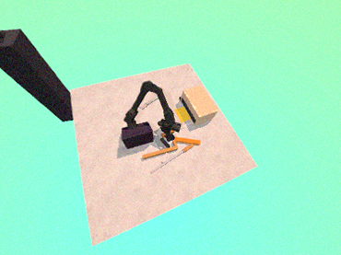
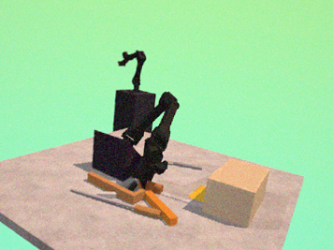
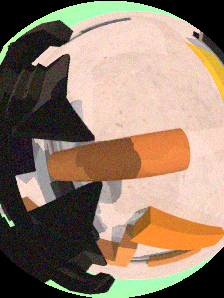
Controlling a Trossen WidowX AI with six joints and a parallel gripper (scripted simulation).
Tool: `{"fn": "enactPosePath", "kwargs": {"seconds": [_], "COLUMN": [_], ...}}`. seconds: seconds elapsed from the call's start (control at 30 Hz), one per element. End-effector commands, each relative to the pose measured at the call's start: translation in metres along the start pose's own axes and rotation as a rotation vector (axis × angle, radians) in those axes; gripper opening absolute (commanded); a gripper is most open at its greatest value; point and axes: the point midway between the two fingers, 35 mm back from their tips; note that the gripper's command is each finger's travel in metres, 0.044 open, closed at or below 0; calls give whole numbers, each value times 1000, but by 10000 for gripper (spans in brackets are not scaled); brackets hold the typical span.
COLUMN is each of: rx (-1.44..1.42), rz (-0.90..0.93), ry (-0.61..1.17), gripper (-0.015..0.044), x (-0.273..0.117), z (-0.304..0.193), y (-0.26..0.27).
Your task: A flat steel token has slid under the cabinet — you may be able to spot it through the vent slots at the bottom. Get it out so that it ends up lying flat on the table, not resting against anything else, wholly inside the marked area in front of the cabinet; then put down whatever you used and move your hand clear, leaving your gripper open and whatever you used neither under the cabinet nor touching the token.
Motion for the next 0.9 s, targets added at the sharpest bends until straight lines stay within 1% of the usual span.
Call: {"fn": "enactPosePath", "kwargs": {"seconds": [0.0, 0.23, 0.33, 0.37, 0.73, 0.87], "rx": [0, 0, 0, 0, 3, -1], "rz": [0, 0, 0, 0, 1, 2], "ry": [0, 0, 0, 0, 0, 0], "gripper": [132, 85, 6, 0, 0, 0], "x": [0, 0, 0, 0, -2, -2], "z": [0, 0, 0, 0, -14, -12], "y": [0, 0, 0, 0, 1, 1]}}
Point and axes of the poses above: the point midway between the two fingers, 35 mm back from their tips, its own x axis out along the fingers, its own y axis across the jaws, z = x × y, and after that the axes turned 6 degrees about -x, right-handed
